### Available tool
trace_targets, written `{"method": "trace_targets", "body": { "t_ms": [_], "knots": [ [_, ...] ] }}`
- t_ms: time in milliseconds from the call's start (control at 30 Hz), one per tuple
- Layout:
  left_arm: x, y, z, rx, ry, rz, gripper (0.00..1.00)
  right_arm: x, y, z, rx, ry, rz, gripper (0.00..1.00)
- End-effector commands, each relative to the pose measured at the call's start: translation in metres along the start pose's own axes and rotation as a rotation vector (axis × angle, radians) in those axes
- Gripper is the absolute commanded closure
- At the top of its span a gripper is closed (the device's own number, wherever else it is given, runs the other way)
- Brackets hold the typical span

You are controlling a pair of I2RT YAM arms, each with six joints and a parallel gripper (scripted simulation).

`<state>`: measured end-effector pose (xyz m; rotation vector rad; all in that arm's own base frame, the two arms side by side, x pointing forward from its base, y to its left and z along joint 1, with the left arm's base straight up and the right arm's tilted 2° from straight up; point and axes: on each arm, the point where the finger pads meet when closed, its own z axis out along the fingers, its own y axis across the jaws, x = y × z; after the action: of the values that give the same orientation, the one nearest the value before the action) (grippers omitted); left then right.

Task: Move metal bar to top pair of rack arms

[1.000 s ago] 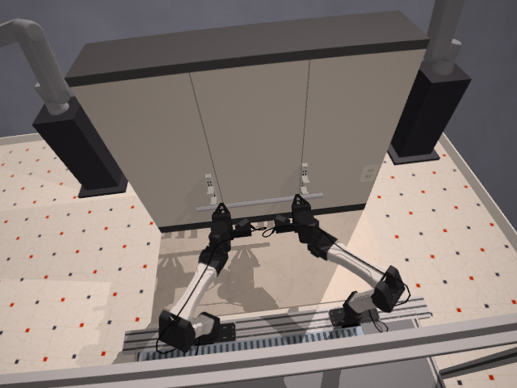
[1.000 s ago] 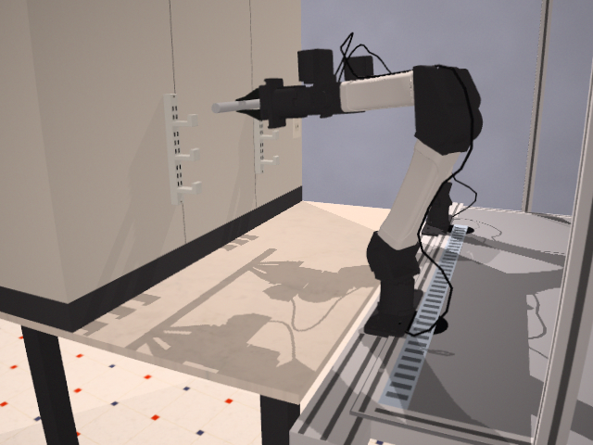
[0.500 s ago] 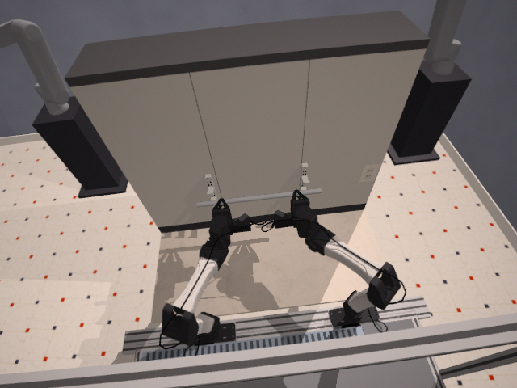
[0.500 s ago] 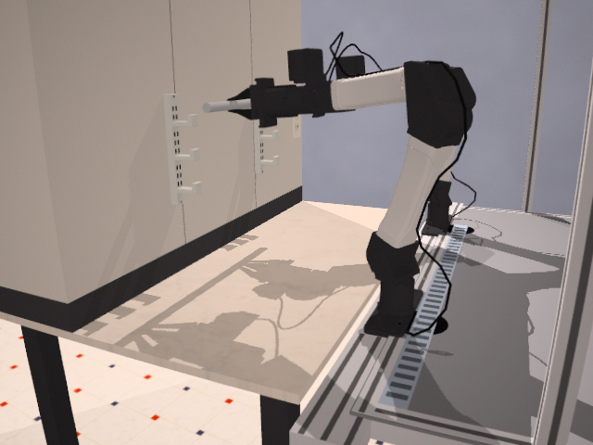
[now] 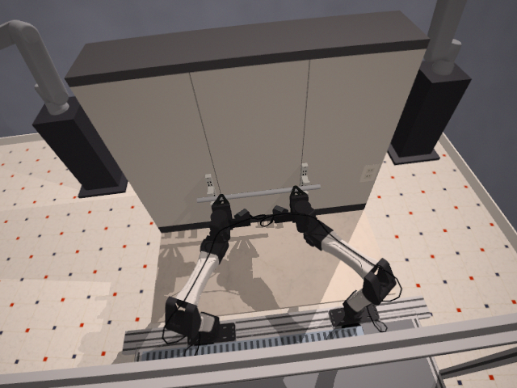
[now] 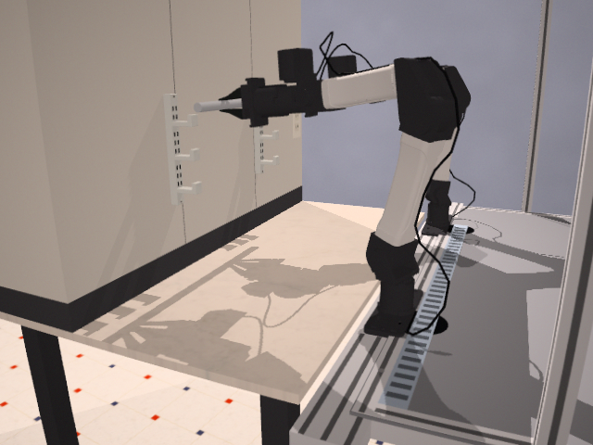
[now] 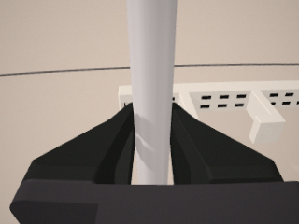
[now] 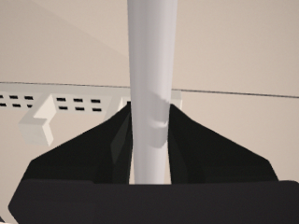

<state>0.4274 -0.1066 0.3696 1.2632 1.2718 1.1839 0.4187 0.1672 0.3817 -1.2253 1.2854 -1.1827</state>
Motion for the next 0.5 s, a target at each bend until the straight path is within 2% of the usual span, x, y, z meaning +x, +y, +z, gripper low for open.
{"method": "trace_targets", "body": {
  "t_ms": [0, 267, 467],
  "knots": [
    [0.003, 0.033, 0.006, -0.092, 0.001, -0.012, 1.0, 0.003, -0.025, 0.007, 0.058, 0.0, 0.007, 1.0],
    [0.003, 0.035, 0.019, -0.092, 0.001, -0.012, 1.0, 0.003, -0.026, 0.02, 0.058, 0.0, 0.007, 1.0],
    [0.003, 0.036, 0.019, -0.092, 0.001, -0.012, 1.0, 0.003, -0.027, 0.02, 0.058, 0.0, 0.007, 1.0]
  ]
}}
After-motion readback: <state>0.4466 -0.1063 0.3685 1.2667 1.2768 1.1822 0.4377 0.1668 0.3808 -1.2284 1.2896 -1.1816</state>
